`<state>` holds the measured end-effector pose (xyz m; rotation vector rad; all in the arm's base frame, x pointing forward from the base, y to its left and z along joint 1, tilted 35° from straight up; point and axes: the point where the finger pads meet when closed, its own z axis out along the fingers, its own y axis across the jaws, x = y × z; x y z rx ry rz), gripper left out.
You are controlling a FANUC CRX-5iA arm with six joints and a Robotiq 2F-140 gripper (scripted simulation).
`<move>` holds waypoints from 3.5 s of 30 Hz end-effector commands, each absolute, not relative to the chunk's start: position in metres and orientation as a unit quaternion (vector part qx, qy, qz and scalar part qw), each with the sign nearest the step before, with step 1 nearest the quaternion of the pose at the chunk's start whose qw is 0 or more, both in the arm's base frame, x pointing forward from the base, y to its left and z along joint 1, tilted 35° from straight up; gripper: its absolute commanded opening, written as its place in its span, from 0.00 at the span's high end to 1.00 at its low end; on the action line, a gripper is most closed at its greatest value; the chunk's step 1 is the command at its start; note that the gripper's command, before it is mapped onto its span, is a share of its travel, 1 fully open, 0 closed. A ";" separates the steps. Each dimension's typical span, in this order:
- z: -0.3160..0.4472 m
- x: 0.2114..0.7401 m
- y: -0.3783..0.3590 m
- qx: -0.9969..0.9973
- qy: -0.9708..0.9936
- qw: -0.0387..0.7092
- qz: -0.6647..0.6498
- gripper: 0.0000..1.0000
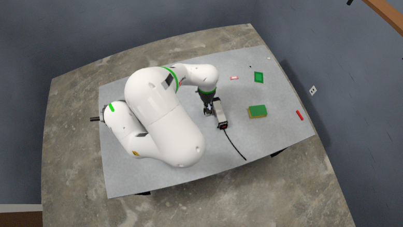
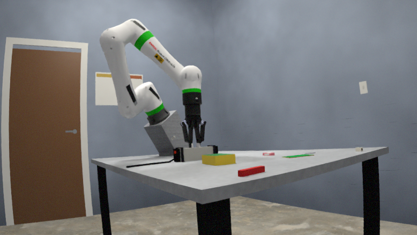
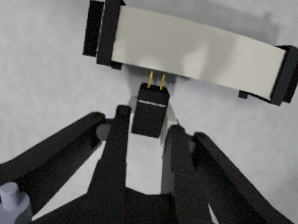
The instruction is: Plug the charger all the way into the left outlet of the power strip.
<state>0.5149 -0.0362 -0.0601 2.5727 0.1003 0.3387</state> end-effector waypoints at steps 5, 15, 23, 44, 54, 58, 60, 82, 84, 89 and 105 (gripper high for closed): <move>-0.060 0.515 -0.036 0.954 0.037 0.269 0.126 0.90; -0.060 0.516 -0.036 0.954 0.037 0.269 0.126 0.90; -0.059 0.516 -0.036 0.954 0.037 0.269 0.126 0.90; -0.059 0.520 -0.035 0.954 0.037 0.269 0.126 0.90; -0.058 0.523 -0.035 0.954 0.037 0.269 0.126 0.90; -0.058 0.524 -0.034 0.954 0.037 0.269 0.126 0.90; -0.058 0.525 -0.034 0.954 0.037 0.269 0.126 0.90; -0.056 0.532 -0.033 0.954 0.037 0.269 0.126 0.90; -0.056 0.532 -0.033 0.954 0.037 0.269 0.126 0.90; -0.055 0.534 -0.033 0.954 0.037 0.269 0.126 0.90; -0.055 0.537 -0.033 0.954 0.037 0.269 0.126 0.90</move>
